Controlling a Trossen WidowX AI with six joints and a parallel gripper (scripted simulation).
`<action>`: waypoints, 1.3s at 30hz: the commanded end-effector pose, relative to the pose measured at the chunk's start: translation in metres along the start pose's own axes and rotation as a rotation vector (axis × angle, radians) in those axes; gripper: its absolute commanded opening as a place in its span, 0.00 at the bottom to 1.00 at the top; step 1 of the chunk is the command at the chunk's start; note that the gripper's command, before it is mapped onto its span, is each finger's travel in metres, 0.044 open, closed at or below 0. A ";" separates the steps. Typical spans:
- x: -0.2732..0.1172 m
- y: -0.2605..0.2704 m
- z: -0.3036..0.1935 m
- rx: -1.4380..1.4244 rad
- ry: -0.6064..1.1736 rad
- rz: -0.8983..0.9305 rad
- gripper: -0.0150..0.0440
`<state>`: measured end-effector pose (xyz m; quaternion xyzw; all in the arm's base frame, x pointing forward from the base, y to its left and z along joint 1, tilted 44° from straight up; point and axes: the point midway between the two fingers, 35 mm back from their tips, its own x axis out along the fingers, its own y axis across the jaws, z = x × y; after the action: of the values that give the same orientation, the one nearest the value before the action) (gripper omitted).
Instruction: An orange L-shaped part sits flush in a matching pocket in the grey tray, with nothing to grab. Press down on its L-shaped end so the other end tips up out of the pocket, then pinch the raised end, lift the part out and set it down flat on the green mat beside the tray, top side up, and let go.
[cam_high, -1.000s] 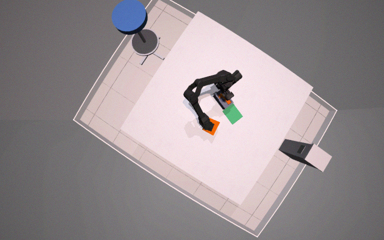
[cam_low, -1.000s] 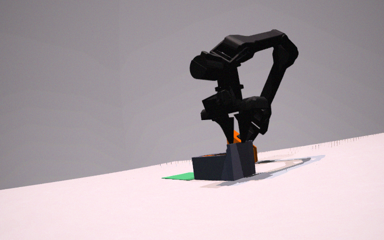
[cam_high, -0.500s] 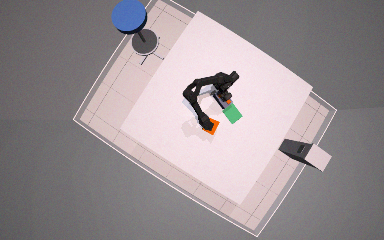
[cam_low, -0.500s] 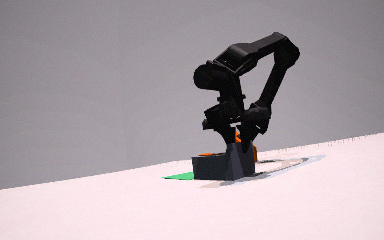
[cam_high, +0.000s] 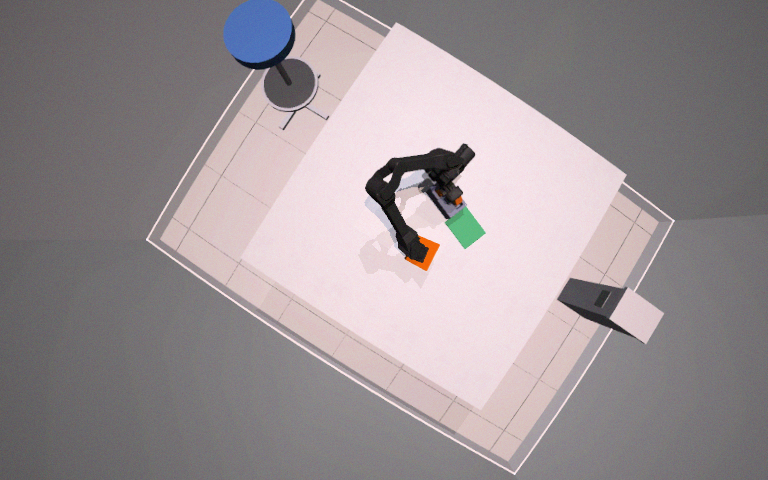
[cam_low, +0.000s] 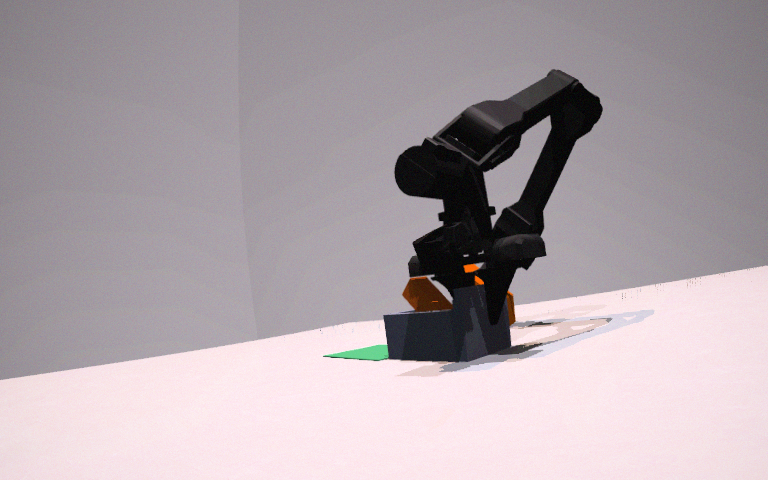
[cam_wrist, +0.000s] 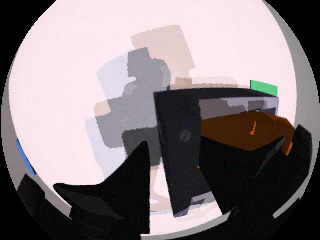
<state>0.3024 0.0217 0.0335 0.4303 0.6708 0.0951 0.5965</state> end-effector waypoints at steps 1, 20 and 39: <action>0.003 -0.003 -0.001 0.012 0.004 -0.004 0.56; -0.011 0.009 -0.001 0.012 0.004 -0.004 0.56; -0.104 -0.004 0.003 0.022 -0.013 -0.004 0.56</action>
<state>0.2941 -0.0529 0.1051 0.4346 0.6698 0.0856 0.5960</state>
